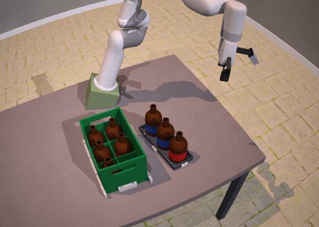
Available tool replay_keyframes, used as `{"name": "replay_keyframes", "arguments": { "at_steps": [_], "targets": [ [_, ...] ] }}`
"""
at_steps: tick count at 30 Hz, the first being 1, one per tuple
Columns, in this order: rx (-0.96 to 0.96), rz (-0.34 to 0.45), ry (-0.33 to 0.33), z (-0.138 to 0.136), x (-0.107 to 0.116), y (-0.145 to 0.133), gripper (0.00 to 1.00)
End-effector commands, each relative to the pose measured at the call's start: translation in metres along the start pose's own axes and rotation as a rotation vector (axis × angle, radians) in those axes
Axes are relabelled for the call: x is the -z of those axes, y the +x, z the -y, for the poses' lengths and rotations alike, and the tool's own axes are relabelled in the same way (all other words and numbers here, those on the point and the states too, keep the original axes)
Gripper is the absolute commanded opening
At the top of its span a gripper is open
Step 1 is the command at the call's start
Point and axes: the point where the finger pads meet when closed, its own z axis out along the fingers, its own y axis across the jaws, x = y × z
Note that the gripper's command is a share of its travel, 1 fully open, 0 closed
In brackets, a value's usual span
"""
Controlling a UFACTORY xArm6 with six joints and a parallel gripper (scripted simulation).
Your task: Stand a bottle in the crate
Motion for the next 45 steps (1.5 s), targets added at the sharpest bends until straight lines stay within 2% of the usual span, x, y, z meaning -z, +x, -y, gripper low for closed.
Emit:
{"name": "replay_keyframes", "arguments": {
  "at_steps": [1, 18, 20, 22, 26, 27, 31, 35, 36, 39, 45],
  "targets": [
    [0.001, -0.004, -0.003, 0.000, 0.002, 0.001, 1.00],
    [-0.001, -0.003, -0.003, -0.001, 0.002, 0.000, 1.00],
    [-0.040, -0.002, -0.002, -0.010, -0.003, -0.005, 1.00],
    [-0.159, 0.000, 0.000, -0.038, -0.016, -0.025, 1.00],
    [-0.253, 0.001, 0.002, -0.059, -0.026, -0.041, 1.00],
    [-0.315, 0.002, 0.003, -0.072, -0.033, -0.053, 1.00],
    [-0.445, 0.002, 0.006, -0.098, -0.046, -0.080, 1.00],
    [-0.501, 0.001, 0.007, -0.109, -0.052, -0.092, 1.00],
    [-0.601, 0.000, 0.009, -0.126, -0.062, -0.115, 1.00],
    [-0.650, 0.000, 0.010, -0.134, -0.066, -0.126, 1.00],
    [-0.874, -0.005, 0.016, -0.166, -0.088, -0.182, 1.00]
  ]
}}
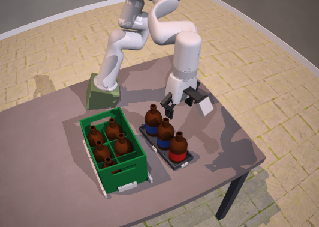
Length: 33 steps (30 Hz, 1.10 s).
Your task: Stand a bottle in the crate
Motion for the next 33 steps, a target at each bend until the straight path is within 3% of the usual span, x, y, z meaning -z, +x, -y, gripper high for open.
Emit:
{"name": "replay_keyframes", "arguments": {
  "at_steps": [1, 4, 6, 7, 20, 23, 24, 28, 33],
  "targets": [
    [-0.172, -0.013, 0.004, -0.048, -0.014, -0.013, 1.00],
    [-0.273, -0.015, 0.008, -0.074, -0.023, -0.026, 1.00],
    [-0.273, -0.015, 0.008, -0.074, -0.023, -0.026, 1.00],
    [-0.372, -0.018, 0.013, -0.098, -0.032, -0.039, 1.00],
    [-0.785, -0.030, 0.038, -0.187, -0.068, -0.111, 1.00],
    [-0.801, -0.030, 0.039, -0.190, -0.069, -0.115, 1.00],
    [-0.899, -0.033, 0.046, -0.206, -0.078, -0.135, 1.00],
    [-1.015, -0.037, 0.055, -0.224, -0.088, -0.160, 1.00],
    [-1.068, -0.038, 0.060, -0.232, -0.093, -0.172, 1.00]
  ]
}}
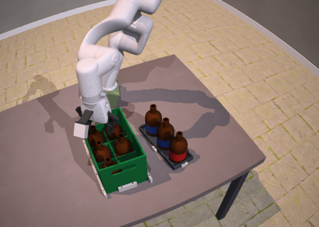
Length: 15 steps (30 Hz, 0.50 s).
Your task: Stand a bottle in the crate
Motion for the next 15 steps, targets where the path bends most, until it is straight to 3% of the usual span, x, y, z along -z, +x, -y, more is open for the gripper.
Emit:
{"name": "replay_keyframes", "arguments": {
  "at_steps": [1, 2, 3, 15],
  "targets": [
    [-0.047, -0.010, 0.004, -0.0129, -0.0013, 0.0041, 1.00],
    [-0.047, -0.010, 0.004, -0.0129, -0.0013, 0.0041, 1.00],
    [-0.047, -0.010, 0.004, -0.0129, -0.0013, 0.0041, 0.00],
    [-0.047, -0.010, 0.004, -0.0129, -0.0013, 0.0041, 0.00]
  ]
}}
